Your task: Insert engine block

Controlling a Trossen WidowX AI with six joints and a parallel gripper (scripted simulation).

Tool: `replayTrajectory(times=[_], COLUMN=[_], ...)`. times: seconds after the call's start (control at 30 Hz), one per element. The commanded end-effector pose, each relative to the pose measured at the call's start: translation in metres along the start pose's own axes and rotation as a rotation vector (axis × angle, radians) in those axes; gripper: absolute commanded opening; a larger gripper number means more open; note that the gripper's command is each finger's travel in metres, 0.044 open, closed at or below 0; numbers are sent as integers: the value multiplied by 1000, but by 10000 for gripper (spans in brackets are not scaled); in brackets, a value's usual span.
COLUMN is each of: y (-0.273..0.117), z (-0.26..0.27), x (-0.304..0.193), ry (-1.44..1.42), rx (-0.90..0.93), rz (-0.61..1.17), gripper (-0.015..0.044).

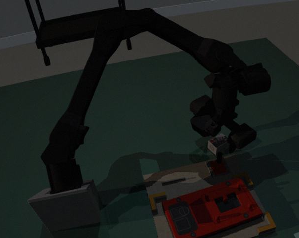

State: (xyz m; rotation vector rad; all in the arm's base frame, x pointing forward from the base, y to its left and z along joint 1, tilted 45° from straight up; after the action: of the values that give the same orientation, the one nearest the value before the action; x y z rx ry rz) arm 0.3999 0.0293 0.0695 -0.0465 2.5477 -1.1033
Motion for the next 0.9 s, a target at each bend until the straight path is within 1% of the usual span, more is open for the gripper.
replayTrajectory(times=[0.0,0.3,0.53,0.67,0.87], y=[1,1,1,-3,-22], z=[1,1,1,1,4], x=[1,1,1,0,-2], ry=[10,10,10,10,10], rx=[-3,-3,-3,-2,2], rz=[3,3,3,3,2], gripper=[387,151,105,0,0])
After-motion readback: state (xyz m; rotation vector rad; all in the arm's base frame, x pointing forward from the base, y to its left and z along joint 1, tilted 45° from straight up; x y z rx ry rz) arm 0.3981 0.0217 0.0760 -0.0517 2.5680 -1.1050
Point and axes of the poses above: the point midway between the two fingers, 35 mm back from their tips, its own y axis out along the fingers, its own z axis across the jaws, x = y × z, the point moved 3 cm from there along -y, back along the fingers, and after that the axes turned 4 degrees about -y, right-handed, at the moved point
